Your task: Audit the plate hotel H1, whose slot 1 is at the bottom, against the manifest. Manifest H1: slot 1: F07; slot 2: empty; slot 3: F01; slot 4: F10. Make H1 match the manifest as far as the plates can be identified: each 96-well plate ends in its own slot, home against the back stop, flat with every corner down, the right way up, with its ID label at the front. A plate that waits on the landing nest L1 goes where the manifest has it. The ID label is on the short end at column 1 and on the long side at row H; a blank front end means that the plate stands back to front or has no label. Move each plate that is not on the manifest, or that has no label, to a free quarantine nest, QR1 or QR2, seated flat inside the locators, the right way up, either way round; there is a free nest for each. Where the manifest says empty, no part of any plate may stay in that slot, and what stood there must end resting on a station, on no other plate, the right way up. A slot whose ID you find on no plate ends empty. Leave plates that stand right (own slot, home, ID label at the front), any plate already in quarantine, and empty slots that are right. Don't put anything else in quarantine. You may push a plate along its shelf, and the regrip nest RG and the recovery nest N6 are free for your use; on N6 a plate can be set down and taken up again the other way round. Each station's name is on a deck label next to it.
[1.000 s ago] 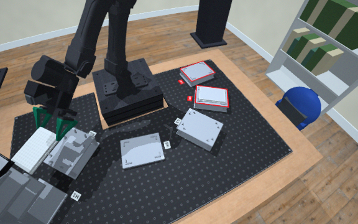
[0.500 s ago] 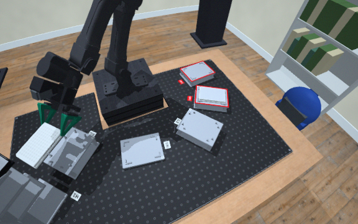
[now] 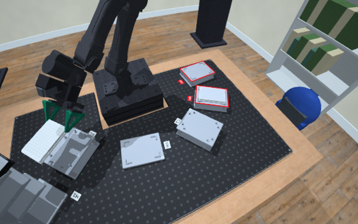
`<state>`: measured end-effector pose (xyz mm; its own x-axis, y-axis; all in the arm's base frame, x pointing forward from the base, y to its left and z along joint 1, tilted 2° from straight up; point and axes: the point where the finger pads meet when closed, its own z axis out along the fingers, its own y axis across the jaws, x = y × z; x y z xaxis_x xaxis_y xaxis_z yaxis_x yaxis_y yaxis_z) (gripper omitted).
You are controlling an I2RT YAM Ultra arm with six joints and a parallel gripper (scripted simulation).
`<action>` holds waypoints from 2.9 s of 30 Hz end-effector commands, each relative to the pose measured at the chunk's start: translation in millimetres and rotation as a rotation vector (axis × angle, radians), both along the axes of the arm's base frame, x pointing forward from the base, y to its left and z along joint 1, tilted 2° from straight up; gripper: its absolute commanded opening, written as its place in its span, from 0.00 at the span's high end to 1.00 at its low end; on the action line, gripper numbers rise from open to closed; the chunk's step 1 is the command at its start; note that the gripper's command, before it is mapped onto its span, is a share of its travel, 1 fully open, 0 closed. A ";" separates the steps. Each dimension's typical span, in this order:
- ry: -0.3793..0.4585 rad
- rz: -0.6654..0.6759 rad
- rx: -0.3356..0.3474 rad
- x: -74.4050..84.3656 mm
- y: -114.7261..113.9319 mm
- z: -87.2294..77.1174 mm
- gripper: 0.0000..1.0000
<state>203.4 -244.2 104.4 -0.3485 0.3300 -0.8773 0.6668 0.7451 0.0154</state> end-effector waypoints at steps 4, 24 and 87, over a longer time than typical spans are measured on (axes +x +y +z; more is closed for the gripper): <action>-0.017 0.011 -0.026 -0.2 1.4 8.2 0.14; -0.016 0.011 -0.026 -11.6 11.5 0.0 0.14; -0.016 0.011 -0.025 -11.1 11.3 -28.8 0.14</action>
